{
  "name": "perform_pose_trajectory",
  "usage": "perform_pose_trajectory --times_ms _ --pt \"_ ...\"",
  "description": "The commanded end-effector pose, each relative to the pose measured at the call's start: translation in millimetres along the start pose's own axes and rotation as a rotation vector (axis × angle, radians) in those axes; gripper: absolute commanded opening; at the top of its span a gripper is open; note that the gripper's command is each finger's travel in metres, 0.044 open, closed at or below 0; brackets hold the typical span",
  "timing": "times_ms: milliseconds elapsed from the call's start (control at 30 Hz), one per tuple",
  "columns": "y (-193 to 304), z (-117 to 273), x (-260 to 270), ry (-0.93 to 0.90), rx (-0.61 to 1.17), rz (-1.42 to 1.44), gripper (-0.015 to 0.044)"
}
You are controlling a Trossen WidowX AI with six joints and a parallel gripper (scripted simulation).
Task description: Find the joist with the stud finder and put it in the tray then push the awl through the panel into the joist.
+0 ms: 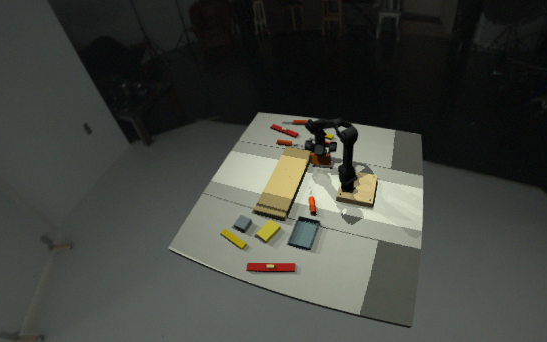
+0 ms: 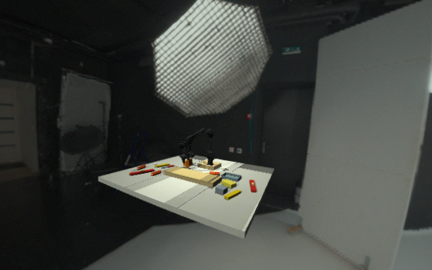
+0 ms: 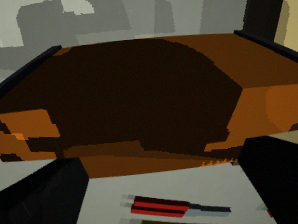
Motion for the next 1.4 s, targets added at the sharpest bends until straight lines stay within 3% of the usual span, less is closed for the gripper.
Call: perform_pose_trajectory --times_ms 0,1367 --pt "-2.0 1.9 0.5 -0.003 0.038 -0.004 0.0" --pt "-16.0 -1.3 -2.3 -0.047 0.283 -0.008 0.0"
Point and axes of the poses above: the point midway between the two fingers, 35 mm back from their tips, its own z axis back along the fingers, its own x axis across the jaws, y = z × x, the point moved 3 cm from there along z, back along the fingers, and after that the axes turned 10 degrees about z, right-handed, at the moved point
